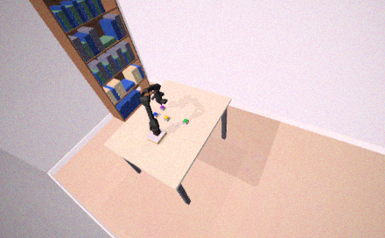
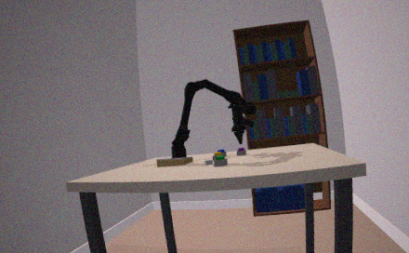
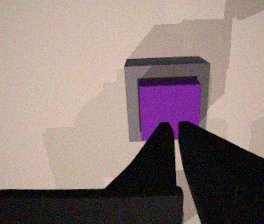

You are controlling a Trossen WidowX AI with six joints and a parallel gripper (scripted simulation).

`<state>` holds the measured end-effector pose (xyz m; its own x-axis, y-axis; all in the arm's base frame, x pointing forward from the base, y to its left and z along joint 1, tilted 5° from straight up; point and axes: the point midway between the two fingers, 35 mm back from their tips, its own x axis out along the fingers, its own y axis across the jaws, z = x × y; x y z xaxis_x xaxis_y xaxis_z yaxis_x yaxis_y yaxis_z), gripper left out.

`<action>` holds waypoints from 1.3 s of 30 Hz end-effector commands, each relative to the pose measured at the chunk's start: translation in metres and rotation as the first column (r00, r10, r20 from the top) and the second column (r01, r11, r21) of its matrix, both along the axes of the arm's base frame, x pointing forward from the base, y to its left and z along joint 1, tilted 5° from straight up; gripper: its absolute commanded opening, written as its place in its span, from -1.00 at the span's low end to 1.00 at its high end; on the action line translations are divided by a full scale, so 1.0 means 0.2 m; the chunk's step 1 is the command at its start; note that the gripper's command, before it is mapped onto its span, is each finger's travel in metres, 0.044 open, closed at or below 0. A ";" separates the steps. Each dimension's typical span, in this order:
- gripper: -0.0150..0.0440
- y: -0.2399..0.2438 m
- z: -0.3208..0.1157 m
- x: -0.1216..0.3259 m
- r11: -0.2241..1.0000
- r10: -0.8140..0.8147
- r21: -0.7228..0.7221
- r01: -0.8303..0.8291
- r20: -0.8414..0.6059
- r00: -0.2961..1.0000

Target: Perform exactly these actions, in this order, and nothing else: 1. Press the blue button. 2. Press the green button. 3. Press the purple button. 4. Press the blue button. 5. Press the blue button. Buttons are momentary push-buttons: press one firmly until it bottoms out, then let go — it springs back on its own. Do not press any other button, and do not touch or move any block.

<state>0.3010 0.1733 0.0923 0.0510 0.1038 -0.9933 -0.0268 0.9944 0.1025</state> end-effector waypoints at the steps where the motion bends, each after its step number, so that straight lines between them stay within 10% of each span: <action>1: -0.42 0.00 -0.05 0.00 1.000 -0.005 -0.007 0.005 -0.008 1.000; 39: -0.42 0.01 -0.15 0.00 1.000 -0.005 -0.007 0.005 -0.008 1.000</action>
